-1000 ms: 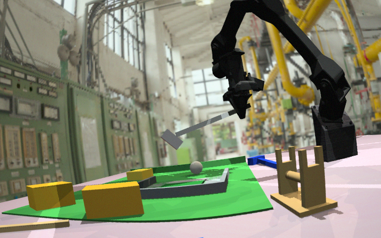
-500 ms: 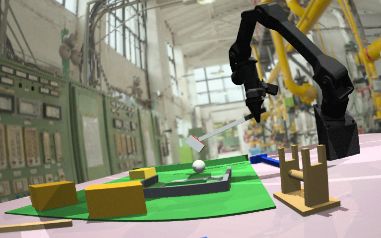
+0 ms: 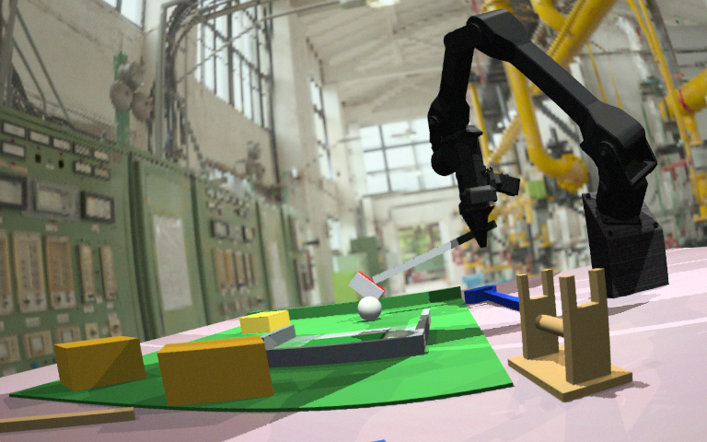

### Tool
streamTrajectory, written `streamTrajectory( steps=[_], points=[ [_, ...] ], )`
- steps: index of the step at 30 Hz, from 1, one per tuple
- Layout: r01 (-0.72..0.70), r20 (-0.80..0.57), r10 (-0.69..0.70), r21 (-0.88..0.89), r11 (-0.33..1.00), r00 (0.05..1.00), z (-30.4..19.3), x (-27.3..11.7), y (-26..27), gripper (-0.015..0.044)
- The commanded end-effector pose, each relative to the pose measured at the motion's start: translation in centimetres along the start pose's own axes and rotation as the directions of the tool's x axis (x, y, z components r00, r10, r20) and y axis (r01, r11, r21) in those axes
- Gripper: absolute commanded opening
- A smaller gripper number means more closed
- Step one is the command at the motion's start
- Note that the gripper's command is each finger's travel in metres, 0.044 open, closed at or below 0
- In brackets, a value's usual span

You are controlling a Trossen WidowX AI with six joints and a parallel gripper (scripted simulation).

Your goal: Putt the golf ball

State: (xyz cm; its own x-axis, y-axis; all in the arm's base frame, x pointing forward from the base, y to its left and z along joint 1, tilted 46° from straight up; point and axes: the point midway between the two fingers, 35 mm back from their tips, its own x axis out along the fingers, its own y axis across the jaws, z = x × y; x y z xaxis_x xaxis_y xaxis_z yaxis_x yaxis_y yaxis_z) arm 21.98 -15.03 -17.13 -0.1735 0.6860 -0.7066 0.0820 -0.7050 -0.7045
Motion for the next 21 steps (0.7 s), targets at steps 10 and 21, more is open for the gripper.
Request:
streamTrajectory(
  steps=[10, 21],
  points=[
    [-0.003, -0.017, 0.003, 0.001, 1.0, 1.0, -0.3, 1.6, 0.0, 0.0],
    [-0.008, -0.007, 0.008, -0.003, 1.0, 1.0, -0.2, 2.5, 0.1, 0.0]
  ],
)
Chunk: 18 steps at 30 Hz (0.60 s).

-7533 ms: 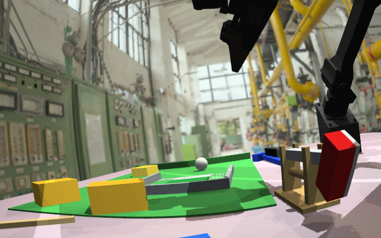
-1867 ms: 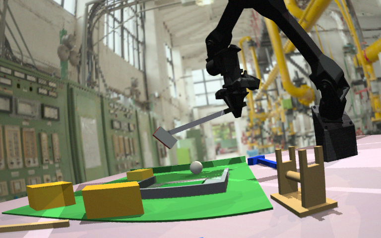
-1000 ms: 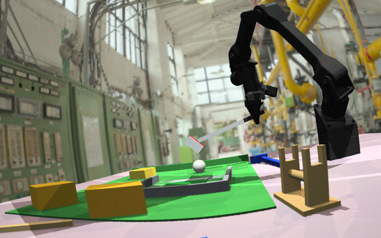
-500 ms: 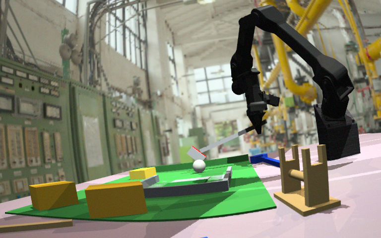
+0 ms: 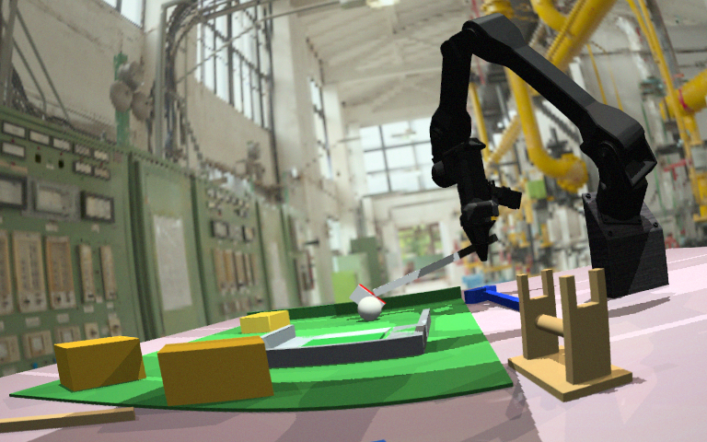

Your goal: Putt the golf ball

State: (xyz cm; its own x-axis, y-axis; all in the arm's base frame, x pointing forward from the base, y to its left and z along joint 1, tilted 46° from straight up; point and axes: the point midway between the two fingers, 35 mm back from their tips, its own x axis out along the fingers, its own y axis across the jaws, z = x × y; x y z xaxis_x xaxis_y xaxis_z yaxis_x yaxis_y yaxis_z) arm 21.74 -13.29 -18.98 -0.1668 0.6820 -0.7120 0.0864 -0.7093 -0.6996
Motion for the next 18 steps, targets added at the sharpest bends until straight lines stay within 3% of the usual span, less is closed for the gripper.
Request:
streamTrajectory(
  steps=[1, 18],
  points=[
    [-0.001, -0.001, 0.001, 0.0, 1.0, 1.0, 0.0, -0.1, 0.0, 0.0],
    [0.002, -0.01, -0.002, 0.004, 1.0, 1.0, -0.1, 0.2, 2.7, 0.0]
  ],
)
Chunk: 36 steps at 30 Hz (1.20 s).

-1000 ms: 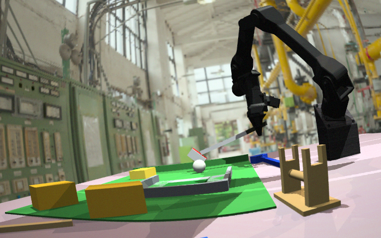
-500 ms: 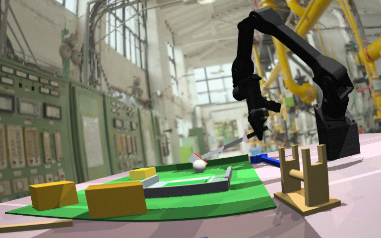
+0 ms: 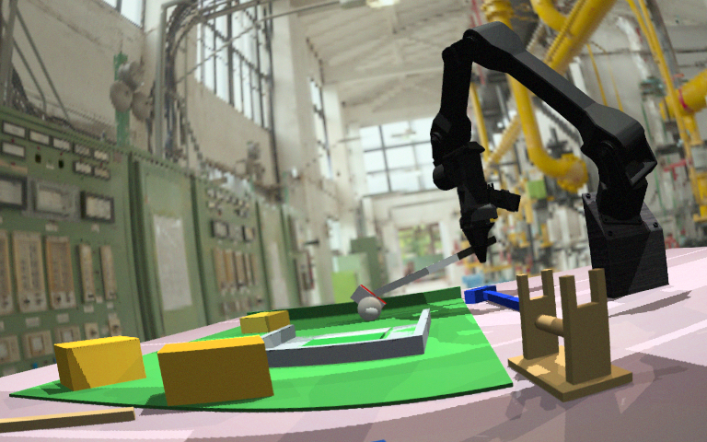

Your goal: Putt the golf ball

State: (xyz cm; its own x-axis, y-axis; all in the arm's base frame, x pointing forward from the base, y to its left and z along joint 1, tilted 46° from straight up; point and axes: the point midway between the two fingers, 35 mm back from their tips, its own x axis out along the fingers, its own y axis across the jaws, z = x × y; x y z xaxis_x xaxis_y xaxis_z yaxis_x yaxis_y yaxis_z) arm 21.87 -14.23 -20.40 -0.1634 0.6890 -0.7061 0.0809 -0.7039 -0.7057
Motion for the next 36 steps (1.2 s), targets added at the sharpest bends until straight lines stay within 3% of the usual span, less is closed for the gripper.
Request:
streamTrajectory(
  steps=[1, 12, 23, 29, 36],
  points=[
    [-0.007, -0.006, 0.007, 0.0, 1.0, 1.0, 0.0, -0.2, 1.2, 0.0],
    [-0.001, -0.004, 0.001, 0.0, 1.0, 1.0, -0.1, -0.1, 0.2, 0.0],
    [0.003, -0.005, -0.003, 0.001, 1.0, 1.0, -0.1, 0.0, -12.4, 0.0],
    [0.003, -0.005, -0.003, 0.001, 1.0, 1.0, -0.1, -0.6, -12.6, 0.0],
    [0.002, -0.005, -0.002, 0.001, 1.0, 1.0, -0.1, -4.9, -12.5, 0.0]
  ],
)
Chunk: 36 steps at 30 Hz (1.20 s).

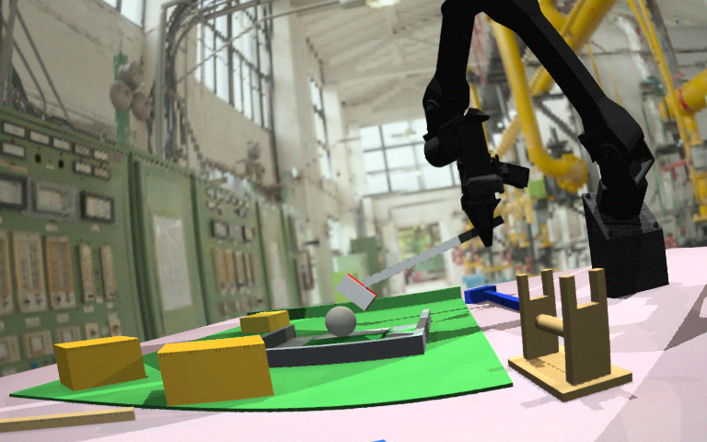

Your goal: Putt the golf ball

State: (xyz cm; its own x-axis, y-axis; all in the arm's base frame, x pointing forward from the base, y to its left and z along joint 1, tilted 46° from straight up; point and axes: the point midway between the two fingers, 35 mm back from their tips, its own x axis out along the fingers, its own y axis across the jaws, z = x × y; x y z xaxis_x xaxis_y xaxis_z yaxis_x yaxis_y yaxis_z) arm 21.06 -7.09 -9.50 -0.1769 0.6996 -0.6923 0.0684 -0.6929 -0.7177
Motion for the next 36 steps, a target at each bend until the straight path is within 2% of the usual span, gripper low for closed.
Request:
streamTrajectory(
  steps=[1, 36],
  points=[
    [-0.017, -0.017, 0.016, -0.008, 1.0, 1.0, -0.23, -2.85, 0.23, 0.0],
    [-0.012, -0.015, 0.012, -0.003, 1.0, 1.0, -0.16, -2.37, 0.14, 0.0]
  ],
)
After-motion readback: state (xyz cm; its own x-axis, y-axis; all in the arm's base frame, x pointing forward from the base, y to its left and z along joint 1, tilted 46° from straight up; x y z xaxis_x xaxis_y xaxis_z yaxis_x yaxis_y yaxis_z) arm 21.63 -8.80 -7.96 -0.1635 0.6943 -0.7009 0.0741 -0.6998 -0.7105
